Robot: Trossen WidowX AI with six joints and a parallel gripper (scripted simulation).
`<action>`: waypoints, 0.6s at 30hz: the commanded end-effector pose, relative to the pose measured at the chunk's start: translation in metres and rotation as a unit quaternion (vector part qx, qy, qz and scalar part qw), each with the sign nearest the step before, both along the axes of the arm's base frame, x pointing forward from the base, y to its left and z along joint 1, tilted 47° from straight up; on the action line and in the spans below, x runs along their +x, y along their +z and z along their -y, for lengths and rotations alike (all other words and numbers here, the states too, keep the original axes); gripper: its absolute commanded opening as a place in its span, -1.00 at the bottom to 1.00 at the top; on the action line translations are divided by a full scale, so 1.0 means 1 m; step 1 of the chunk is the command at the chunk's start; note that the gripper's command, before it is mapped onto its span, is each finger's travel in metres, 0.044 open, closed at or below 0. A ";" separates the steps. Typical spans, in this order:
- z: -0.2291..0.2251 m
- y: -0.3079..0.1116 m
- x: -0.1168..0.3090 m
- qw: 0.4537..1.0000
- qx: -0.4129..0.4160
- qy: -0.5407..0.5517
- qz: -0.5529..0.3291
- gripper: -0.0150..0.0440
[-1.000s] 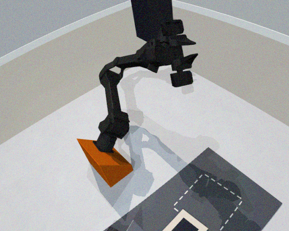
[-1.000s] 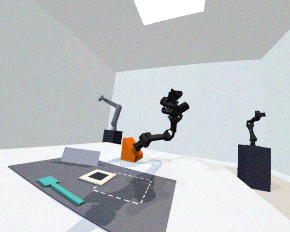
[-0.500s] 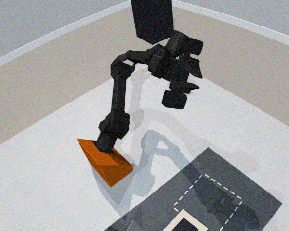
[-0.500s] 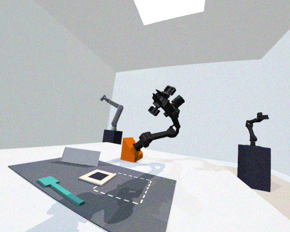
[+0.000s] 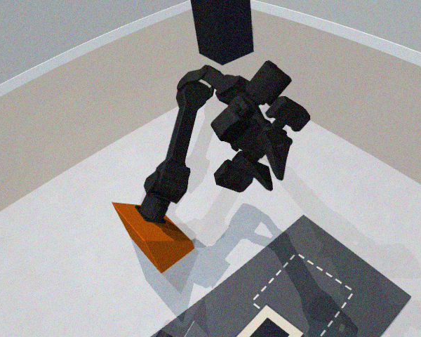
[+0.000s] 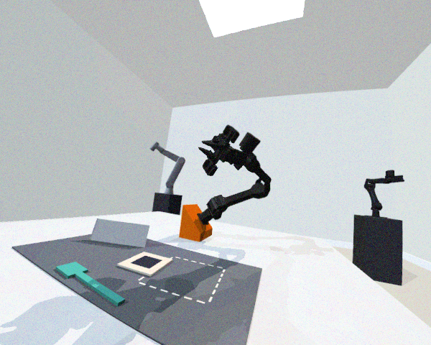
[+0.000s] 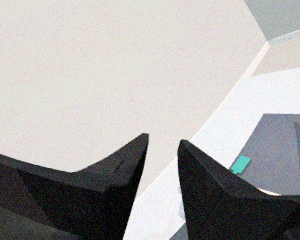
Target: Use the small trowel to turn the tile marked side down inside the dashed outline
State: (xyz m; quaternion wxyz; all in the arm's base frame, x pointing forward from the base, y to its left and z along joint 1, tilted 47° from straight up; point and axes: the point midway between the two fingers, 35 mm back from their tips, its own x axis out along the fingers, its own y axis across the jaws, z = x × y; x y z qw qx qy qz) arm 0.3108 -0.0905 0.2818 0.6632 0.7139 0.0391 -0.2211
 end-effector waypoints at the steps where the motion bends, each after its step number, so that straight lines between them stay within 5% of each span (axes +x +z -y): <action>1: 0.007 -0.029 0.010 0.998 -0.006 0.014 -0.061 -0.15; 18: 0.025 -0.156 0.019 0.941 -0.005 0.138 -0.309 -0.15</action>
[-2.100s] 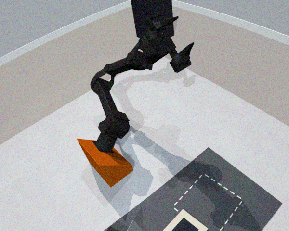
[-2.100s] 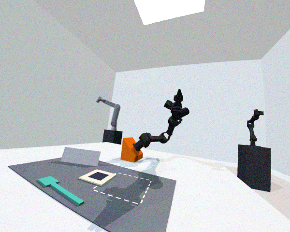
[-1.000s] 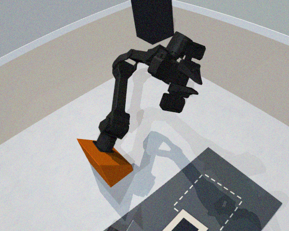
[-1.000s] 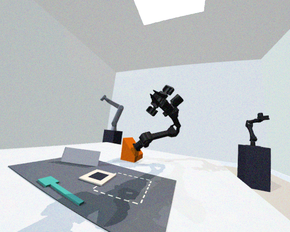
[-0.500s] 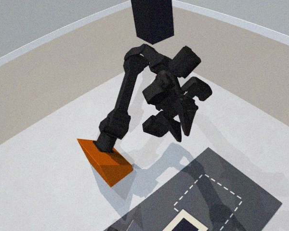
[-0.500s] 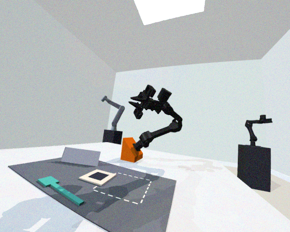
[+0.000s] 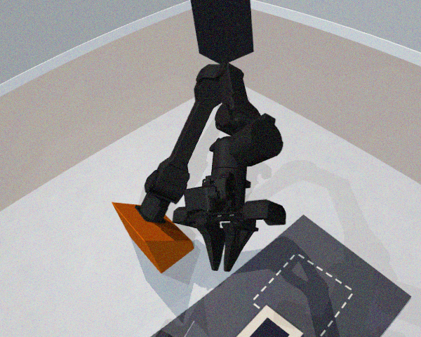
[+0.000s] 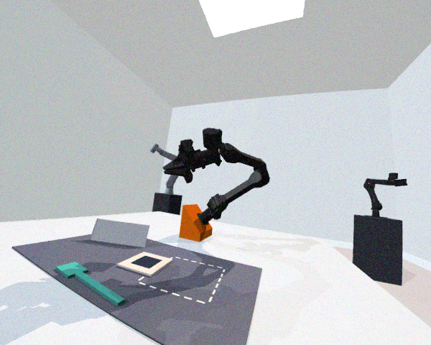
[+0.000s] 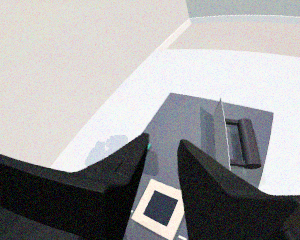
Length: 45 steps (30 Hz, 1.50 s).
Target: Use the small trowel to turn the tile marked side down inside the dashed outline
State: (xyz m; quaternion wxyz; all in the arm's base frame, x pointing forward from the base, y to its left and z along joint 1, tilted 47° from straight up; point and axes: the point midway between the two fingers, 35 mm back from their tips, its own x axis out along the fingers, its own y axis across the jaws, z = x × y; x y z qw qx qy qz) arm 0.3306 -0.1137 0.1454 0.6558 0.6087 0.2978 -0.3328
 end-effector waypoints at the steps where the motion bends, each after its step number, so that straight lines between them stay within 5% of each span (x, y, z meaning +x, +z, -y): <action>1: 0.003 -0.027 -0.002 0.998 0.012 0.033 -0.051 -0.15; 20: -0.004 -0.148 -0.043 0.934 0.155 0.215 -0.241 -0.15; 34: -0.025 -0.210 -0.079 0.852 0.323 0.331 -0.246 -0.15; 45: -0.031 -0.213 -0.074 0.848 0.330 0.335 -0.244 -0.15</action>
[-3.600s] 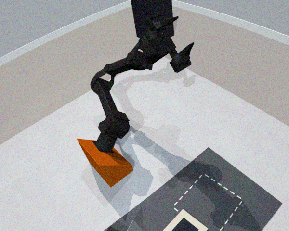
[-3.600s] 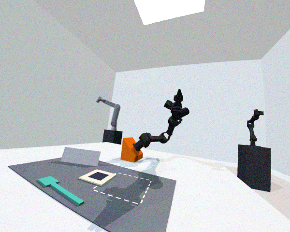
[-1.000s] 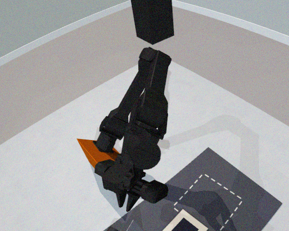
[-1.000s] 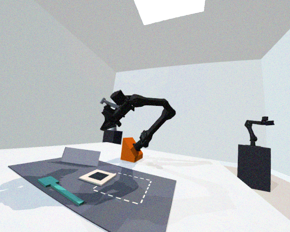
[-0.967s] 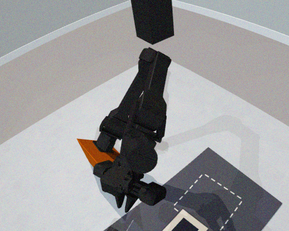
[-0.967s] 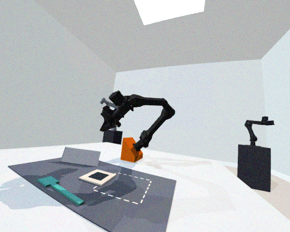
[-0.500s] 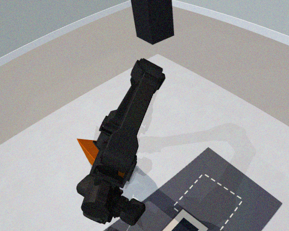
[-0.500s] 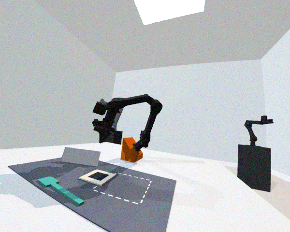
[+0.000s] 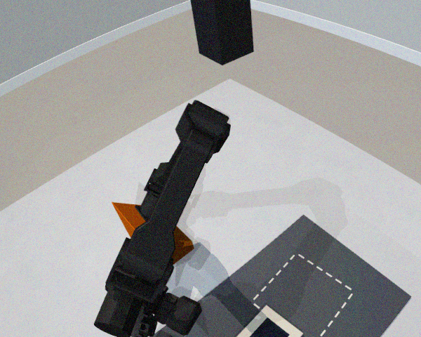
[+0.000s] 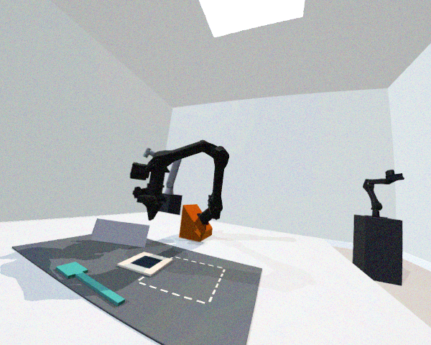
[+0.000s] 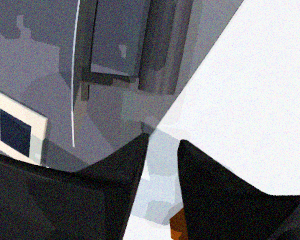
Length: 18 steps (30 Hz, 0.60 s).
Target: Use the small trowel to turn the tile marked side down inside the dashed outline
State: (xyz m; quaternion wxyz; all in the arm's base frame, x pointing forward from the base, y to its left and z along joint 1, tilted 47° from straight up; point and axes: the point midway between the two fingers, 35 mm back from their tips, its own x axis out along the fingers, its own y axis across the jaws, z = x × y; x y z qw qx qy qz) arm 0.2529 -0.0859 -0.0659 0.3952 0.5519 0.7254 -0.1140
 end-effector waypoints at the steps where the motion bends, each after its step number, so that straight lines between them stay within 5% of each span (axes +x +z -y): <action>1: -0.004 -0.001 0.005 1.000 0.002 0.001 0.000 -0.15; 18: -0.022 -0.003 0.026 1.000 0.003 0.001 0.000 -0.15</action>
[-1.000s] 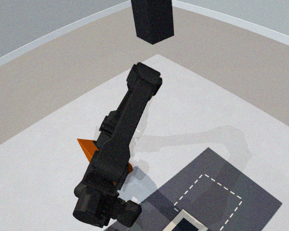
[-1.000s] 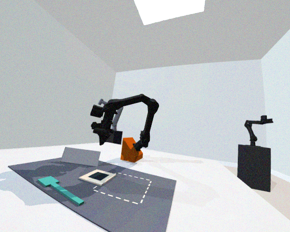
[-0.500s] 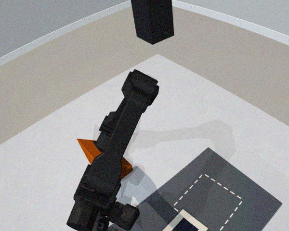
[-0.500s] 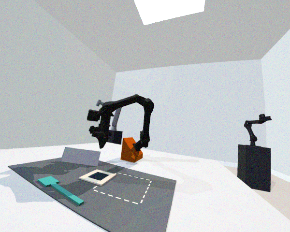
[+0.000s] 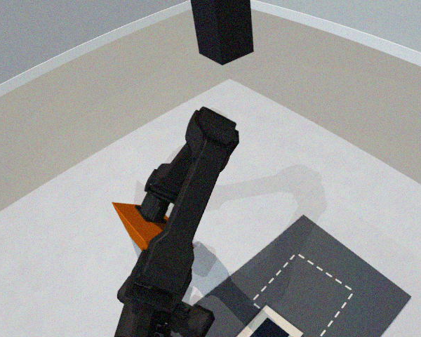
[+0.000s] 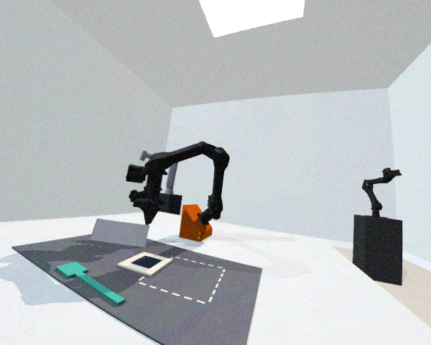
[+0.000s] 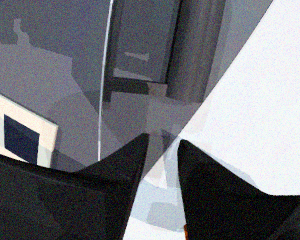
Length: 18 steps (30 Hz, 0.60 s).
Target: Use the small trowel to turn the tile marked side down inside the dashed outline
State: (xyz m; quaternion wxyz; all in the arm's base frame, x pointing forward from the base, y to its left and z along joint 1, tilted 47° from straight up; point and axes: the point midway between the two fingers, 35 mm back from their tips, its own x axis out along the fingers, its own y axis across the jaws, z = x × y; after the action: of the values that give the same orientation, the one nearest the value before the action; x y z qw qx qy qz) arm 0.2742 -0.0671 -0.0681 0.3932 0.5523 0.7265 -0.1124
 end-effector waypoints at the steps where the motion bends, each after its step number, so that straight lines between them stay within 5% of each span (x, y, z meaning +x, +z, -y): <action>1: -0.004 -0.001 0.006 1.000 0.000 0.000 0.001 -0.15; 18: -0.018 0.006 0.032 1.000 0.001 0.000 0.002 -0.15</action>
State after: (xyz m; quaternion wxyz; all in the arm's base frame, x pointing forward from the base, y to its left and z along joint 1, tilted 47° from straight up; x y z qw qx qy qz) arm 0.2992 -0.0534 -0.0630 0.3933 0.5531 0.7257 -0.1131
